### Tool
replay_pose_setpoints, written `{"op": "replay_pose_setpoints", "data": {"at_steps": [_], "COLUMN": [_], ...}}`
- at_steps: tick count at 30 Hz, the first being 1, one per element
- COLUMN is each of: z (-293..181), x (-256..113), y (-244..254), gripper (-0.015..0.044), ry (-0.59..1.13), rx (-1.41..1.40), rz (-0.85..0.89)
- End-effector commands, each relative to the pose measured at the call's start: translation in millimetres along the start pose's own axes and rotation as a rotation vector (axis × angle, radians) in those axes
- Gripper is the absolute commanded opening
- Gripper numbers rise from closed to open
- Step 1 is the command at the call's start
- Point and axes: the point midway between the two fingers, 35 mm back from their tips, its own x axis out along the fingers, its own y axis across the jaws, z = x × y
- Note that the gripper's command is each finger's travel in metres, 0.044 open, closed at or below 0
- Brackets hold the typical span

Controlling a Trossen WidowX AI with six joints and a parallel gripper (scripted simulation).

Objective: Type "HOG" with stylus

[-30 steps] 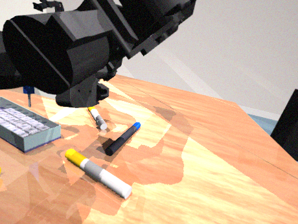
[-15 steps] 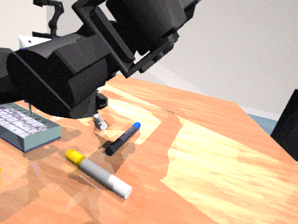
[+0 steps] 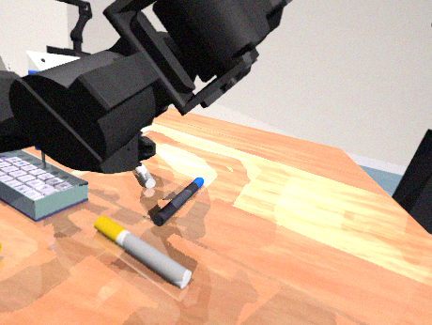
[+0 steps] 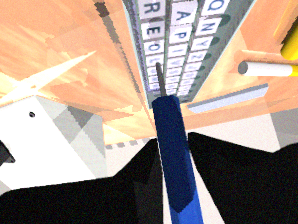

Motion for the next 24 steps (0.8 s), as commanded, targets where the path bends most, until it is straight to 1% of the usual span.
{"op": "replay_pose_setpoints", "data": {"at_steps": [1,24], "z": [0.9,9.8], "x": [-1.0,4.1], "y": [0.4,0.4], "gripper": [0.0081,0.0081], "ry": [-0.002,-0.003], "rx": [0.004,0.004], "rz": [0.001,0.001]}}
